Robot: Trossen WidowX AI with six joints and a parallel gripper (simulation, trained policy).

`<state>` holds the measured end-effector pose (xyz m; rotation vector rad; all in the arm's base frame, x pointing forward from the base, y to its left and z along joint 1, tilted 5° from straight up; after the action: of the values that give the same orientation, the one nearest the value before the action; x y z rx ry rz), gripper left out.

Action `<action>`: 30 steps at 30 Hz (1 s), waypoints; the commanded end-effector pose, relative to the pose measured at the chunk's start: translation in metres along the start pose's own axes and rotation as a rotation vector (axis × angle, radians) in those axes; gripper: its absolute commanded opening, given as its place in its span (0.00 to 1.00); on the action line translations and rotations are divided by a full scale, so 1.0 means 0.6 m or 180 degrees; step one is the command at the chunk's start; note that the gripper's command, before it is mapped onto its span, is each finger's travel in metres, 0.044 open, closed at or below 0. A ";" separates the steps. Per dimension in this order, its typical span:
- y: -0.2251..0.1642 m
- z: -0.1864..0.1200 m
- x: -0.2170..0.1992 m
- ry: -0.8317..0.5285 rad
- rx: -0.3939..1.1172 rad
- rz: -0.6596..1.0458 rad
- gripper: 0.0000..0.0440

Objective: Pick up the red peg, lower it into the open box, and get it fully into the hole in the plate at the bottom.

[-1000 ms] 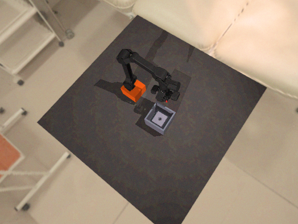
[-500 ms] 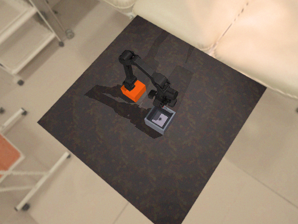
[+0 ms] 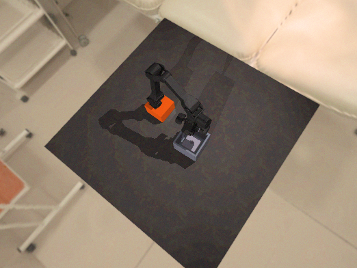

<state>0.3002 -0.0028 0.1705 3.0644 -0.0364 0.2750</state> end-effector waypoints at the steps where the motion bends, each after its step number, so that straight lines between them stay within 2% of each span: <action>1: 0.009 0.023 0.003 -0.0082 0.0019 -0.0023 0.00; 30: 0.033 0.140 0.025 -0.0204 0.0148 -0.0226 0.00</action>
<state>0.3279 -0.0277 0.1031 3.1078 0.0524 0.2025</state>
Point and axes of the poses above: the point midway between the two fingers, 35 mm back from their tips, its own z axis out along the fingers, its own x axis across the jaws, y = z × x, the point moved 6 cm from there along -z, back along the fingers, and after that the axes turned 15 degrees about z, right-handed, at the moved point
